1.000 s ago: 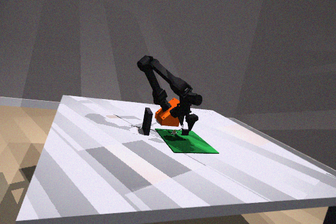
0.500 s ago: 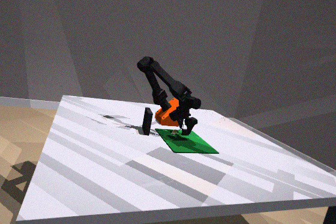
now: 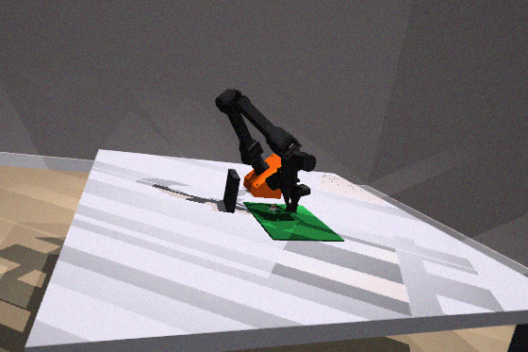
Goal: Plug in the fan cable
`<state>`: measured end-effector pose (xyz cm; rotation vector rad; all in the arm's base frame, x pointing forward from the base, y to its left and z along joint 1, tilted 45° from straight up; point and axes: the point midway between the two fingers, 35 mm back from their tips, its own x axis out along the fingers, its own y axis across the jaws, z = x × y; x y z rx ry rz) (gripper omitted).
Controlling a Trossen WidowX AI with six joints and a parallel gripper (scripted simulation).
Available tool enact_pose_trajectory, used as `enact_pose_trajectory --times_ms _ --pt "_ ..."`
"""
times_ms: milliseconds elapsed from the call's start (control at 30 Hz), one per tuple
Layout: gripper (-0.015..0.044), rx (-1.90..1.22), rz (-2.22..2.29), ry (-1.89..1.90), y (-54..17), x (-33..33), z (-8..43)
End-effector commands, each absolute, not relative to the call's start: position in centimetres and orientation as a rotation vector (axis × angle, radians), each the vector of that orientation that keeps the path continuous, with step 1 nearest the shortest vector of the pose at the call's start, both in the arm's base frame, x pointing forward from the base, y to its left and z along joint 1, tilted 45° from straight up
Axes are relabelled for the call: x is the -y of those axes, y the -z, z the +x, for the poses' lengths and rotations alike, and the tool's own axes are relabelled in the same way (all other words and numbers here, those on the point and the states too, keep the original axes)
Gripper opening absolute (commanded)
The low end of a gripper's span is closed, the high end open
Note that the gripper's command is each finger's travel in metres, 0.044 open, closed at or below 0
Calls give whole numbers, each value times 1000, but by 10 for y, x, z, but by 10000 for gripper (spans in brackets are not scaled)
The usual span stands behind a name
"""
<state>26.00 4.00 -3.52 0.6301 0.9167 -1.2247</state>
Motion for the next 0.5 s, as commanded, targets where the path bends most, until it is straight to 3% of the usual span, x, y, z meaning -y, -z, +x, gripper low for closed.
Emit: enact_pose_trajectory --times_ms 0,467 --pt "190 -916 631 1224 35 -40 260" --pt "96 -916 631 1224 35 -40 260"
